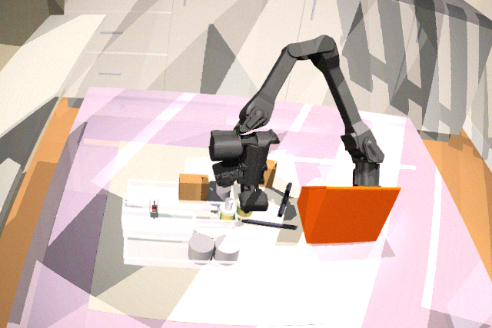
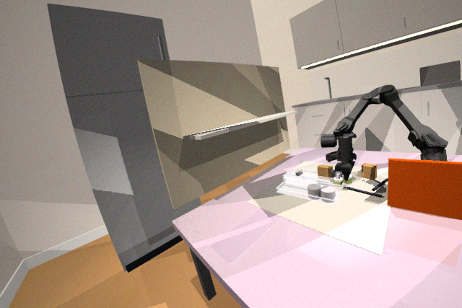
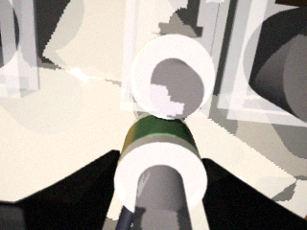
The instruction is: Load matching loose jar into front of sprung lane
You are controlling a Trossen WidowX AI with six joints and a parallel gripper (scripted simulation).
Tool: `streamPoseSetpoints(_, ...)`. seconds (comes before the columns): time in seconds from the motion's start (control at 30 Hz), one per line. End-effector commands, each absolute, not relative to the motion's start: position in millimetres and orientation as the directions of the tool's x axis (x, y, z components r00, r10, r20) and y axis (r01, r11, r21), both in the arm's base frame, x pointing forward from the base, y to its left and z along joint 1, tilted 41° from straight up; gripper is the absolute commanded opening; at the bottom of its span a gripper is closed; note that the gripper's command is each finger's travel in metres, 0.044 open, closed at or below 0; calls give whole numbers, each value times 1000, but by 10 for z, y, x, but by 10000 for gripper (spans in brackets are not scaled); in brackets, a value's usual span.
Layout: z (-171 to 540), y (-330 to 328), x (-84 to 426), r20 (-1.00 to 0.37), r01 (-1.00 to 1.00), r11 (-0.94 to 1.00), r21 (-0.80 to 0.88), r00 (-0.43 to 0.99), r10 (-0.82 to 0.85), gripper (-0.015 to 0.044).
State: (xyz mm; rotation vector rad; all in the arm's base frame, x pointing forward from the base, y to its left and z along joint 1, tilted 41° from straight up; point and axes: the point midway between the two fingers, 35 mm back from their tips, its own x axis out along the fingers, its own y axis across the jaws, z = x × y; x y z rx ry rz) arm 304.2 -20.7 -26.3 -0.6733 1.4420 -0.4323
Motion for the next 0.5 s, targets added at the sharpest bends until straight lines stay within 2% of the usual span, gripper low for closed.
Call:
streamPoseSetpoints(0.0, -249, -202, 3090, -755, -123, 745, -656, 106, -647, 0)
streamPoseSetpoints(0.47, -249, -193, 3155, -755, -122, 745, -656, 107, -647, 0)
